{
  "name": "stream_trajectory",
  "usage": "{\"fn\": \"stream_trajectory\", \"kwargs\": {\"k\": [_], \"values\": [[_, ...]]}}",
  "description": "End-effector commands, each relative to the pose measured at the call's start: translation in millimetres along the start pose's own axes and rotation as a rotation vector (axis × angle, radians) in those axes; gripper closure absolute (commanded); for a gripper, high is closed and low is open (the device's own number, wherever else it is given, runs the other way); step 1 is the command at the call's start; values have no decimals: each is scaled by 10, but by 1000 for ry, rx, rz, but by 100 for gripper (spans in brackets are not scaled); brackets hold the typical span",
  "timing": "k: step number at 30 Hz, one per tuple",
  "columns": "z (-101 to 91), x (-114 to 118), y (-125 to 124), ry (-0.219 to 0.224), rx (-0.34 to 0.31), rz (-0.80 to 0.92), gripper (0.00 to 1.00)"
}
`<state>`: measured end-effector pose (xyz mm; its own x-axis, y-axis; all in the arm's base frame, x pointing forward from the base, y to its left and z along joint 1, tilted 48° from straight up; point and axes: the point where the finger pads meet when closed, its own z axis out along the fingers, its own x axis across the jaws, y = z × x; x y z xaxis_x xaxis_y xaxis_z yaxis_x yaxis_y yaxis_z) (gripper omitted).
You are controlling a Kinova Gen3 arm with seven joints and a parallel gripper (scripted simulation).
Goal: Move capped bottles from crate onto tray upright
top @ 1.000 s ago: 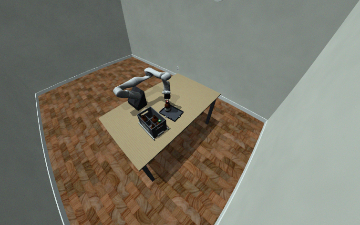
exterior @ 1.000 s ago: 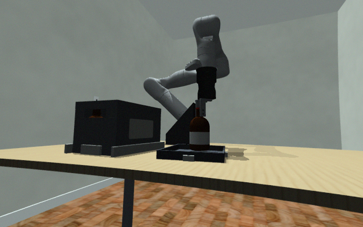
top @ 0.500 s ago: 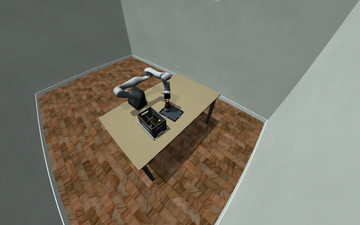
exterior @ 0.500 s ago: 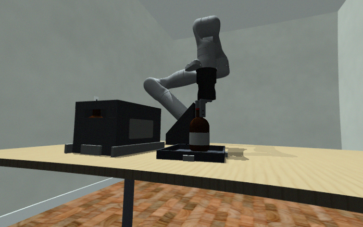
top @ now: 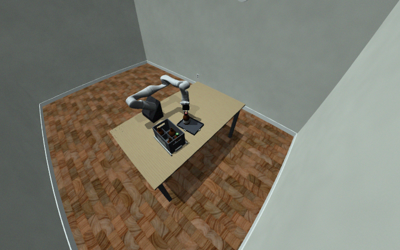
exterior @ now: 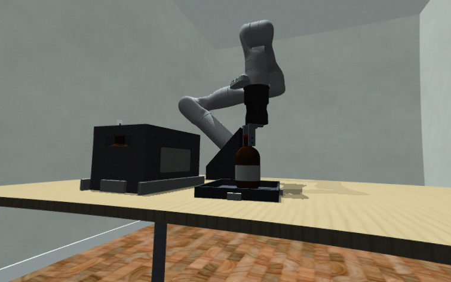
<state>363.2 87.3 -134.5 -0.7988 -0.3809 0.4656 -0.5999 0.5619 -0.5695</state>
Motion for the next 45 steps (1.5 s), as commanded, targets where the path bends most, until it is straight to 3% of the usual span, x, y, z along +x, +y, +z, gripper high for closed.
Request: {"fn": "stream_trajectory", "kwargs": {"k": [1,45], "values": [[-9,-1,-17,-3,7,-5,100],[-10,2,-18,-4,2,-3,100]]}}
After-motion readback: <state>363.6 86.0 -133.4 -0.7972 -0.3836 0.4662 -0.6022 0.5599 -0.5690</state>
